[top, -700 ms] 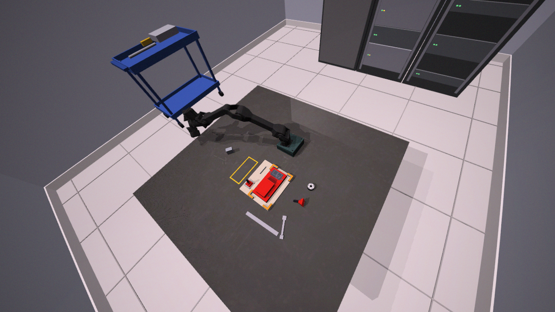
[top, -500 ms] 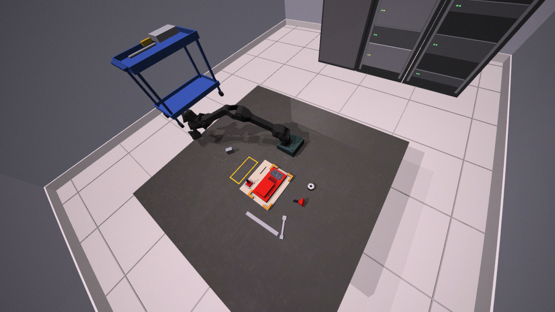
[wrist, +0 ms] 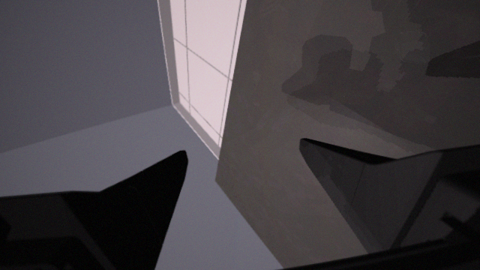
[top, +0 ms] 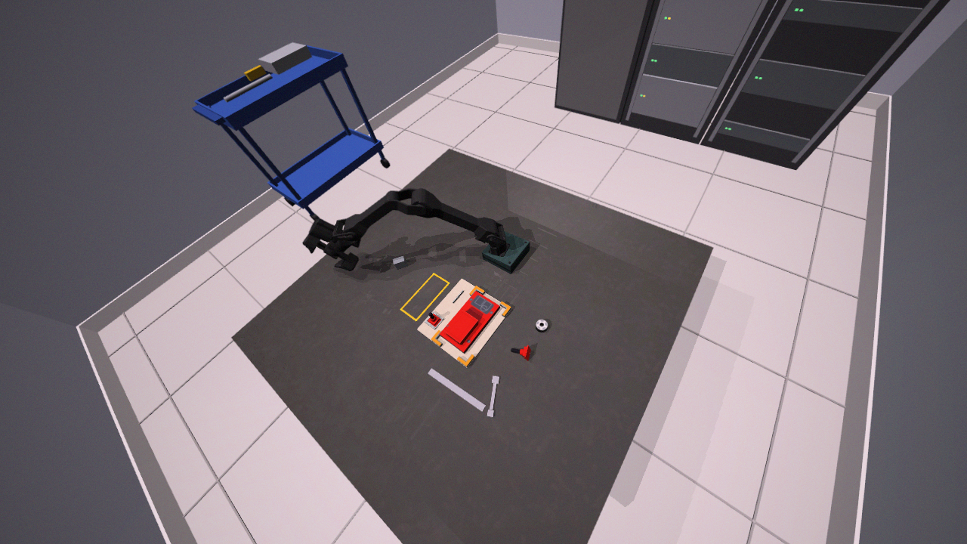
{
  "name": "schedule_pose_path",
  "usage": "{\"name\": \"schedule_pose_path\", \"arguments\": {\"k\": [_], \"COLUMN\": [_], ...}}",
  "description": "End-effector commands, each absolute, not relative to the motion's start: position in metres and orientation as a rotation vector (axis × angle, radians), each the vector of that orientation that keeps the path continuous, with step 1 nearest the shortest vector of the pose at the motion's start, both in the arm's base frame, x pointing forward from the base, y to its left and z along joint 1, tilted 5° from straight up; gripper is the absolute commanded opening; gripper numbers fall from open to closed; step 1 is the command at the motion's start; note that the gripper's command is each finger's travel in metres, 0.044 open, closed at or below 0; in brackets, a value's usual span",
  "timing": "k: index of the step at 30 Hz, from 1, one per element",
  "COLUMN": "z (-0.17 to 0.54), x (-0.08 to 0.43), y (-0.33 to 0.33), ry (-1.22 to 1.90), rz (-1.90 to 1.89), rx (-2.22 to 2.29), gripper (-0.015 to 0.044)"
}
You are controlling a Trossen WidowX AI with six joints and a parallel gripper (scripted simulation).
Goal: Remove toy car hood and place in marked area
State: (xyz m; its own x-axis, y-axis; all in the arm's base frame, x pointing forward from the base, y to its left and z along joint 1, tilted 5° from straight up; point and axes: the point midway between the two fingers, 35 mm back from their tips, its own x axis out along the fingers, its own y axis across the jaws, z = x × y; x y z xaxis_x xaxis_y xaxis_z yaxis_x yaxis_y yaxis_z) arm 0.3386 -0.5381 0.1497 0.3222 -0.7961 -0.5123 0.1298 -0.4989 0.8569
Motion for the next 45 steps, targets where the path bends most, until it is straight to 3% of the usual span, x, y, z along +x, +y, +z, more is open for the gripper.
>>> {"name": "schedule_pose_path", "arguments": {"k": [1,13,24,35,45], "z": [0.15,0.127,0.11,0.099,0.095], "x": [0.369,0.438,0.46,0.439,0.376], "y": [-0.503,-0.371,-0.237,-0.105,-0.004], "ry": [-0.434,0.152,0.648,1.082,1.414], "rz": [-1.299,-1.219,-1.025,-0.727,-0.371], "rx": [1.658,1.417,1.102,0.708,0.28], "gripper": [0.044,0.044,0.044,0.044,0.044]}}
